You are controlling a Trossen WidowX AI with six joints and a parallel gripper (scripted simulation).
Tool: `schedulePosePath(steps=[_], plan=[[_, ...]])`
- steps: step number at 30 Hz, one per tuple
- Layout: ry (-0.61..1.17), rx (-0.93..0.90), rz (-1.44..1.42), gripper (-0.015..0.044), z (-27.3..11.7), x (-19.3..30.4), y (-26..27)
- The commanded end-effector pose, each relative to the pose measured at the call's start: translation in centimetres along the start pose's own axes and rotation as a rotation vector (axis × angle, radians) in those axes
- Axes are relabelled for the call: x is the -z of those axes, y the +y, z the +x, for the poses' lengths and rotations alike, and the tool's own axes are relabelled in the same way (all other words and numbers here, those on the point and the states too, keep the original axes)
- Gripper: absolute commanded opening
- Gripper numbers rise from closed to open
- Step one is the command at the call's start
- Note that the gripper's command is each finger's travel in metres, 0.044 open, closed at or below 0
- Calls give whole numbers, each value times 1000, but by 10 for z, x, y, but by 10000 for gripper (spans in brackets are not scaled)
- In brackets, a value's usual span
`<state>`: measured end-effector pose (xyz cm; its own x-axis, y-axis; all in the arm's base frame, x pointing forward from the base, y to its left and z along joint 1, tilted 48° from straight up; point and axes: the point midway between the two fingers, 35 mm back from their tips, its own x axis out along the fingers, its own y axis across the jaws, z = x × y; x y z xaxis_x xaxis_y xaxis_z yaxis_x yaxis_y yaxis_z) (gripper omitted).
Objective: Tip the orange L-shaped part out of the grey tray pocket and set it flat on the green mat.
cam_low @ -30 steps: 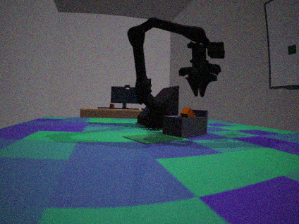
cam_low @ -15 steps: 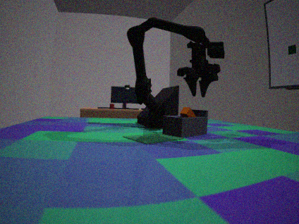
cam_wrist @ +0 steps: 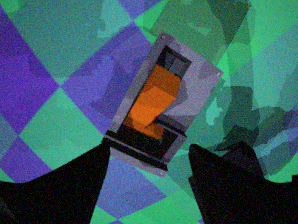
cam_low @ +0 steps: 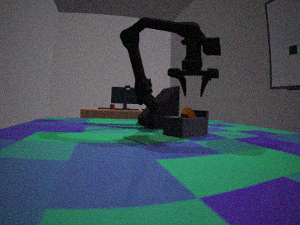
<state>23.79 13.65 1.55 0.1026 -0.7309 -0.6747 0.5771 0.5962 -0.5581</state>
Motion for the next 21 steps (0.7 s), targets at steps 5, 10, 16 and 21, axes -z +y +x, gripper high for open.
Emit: schedulePosePath(steps=[5, 10, 16, 21], plan=[[-5, -10, 481, 280, -4, -25, -9], [-5, -10, 481, 280, -1, -25, -9], [-6, -10, 481, 280, 25, -26, -9], [-6, -10, 481, 280, 28, -26, -9]])
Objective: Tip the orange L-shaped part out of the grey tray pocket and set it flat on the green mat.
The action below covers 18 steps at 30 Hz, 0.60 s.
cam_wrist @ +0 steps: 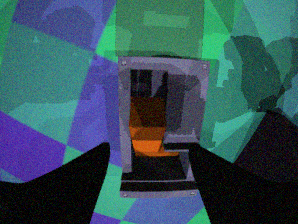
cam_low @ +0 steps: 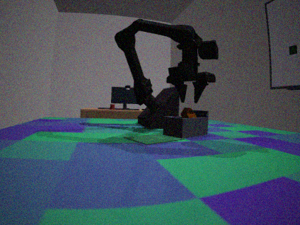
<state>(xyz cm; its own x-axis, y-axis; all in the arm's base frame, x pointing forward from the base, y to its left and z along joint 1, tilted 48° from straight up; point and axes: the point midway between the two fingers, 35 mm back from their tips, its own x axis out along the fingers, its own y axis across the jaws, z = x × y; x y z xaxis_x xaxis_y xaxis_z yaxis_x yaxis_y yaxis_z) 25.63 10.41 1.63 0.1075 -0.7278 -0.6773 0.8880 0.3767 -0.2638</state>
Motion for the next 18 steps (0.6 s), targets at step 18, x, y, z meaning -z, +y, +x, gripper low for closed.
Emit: schedulePosePath(steps=[18], plan=[[-5, -5, -5, 280, 32, 0, 1]])
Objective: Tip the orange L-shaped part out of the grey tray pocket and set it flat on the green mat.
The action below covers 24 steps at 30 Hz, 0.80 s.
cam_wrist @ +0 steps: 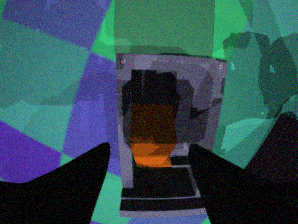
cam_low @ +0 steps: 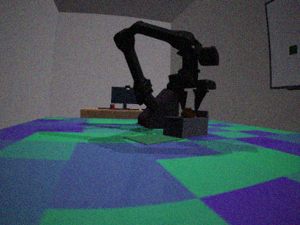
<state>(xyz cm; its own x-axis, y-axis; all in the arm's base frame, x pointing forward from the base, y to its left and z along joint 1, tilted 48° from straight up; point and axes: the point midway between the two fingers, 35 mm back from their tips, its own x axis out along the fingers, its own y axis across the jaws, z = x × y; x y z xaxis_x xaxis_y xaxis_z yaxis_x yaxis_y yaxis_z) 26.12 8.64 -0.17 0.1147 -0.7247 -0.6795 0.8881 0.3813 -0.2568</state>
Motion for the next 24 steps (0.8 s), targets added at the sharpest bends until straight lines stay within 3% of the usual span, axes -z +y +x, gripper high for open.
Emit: schedulePosePath(steps=[1, 13, 18, 24], plan=[[-6, 3, -7, 280, 8, 0, -2], [-7, 4, -6, 280, 24, 0, -3], [-2, 2, 0, 149, 20, -1, -1], [-2, 2, 0, 109, 20, -1, -1]])
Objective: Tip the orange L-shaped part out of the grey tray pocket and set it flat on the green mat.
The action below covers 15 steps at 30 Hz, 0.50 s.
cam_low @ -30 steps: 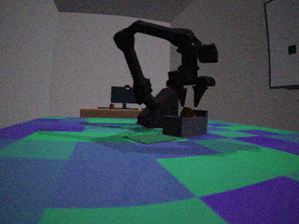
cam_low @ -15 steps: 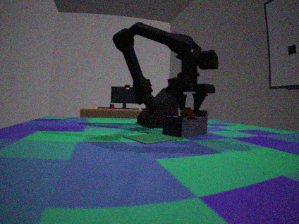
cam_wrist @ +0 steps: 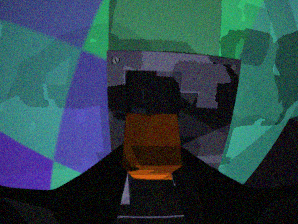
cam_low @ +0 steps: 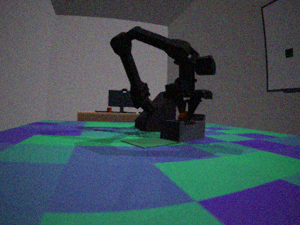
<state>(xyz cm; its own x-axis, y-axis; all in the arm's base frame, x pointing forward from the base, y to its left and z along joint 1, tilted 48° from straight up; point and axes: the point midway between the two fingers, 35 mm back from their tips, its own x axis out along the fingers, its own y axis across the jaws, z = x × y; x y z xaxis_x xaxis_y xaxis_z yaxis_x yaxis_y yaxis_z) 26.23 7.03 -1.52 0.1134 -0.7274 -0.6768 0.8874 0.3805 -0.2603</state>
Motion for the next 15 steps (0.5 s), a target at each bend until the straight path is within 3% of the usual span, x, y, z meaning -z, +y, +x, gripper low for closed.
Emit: schedulePosePath(steps=[1, 4, 7, 15], plan=[[1, -1, 3, 102, -1, 0, 0], [1, -1, 3, 82, -1, 0, 0], [1, -1, 3, 3, -1, 0, 0], [0, -1, 2, 0, -3, 0, 0]])
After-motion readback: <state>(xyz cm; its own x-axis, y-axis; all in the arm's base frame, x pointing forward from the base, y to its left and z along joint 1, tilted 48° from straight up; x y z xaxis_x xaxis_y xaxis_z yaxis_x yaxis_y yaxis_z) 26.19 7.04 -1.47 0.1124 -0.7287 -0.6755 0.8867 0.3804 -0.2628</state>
